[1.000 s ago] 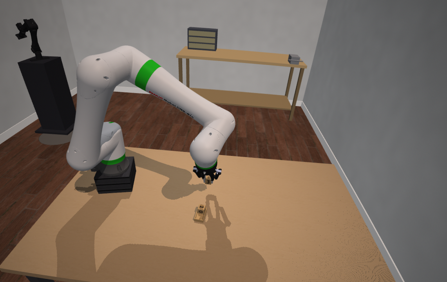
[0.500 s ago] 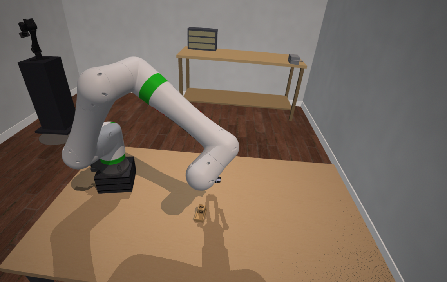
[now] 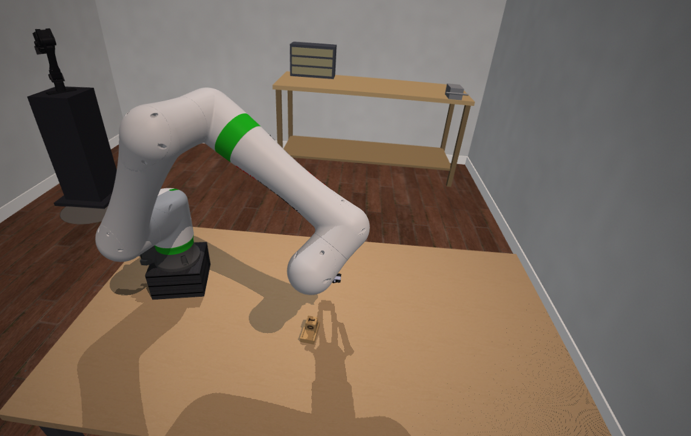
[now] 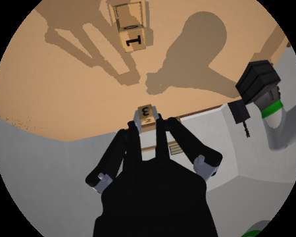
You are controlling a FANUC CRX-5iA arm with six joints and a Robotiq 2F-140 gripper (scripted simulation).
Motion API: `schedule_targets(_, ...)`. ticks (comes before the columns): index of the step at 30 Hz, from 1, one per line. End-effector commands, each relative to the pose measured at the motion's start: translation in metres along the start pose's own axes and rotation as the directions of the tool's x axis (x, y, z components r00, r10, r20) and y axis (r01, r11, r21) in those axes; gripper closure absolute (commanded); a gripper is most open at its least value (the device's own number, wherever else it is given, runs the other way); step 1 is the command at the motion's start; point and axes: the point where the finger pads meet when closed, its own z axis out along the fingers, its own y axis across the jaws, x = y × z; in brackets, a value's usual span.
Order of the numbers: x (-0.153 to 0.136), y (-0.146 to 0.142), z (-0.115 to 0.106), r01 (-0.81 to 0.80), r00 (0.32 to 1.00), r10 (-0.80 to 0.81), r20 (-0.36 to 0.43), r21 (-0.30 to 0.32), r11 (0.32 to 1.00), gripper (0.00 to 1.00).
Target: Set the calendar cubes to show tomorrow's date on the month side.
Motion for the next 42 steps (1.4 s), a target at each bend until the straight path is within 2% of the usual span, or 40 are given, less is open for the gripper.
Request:
schedule_targets(1, 0.000, 0.000, 0.000, 0.000, 1.000, 0.000, 0.000, 0.000, 1.000, 0.75)
schedule_targets(14, 0.007, 0.000, 0.007, 0.000, 1.000, 0.000, 0.000, 0.000, 1.000, 0.75)
schedule_targets(42, 0.037, 0.000, 0.037, 0.000, 1.000, 0.000, 0.000, 0.000, 1.000, 0.75)
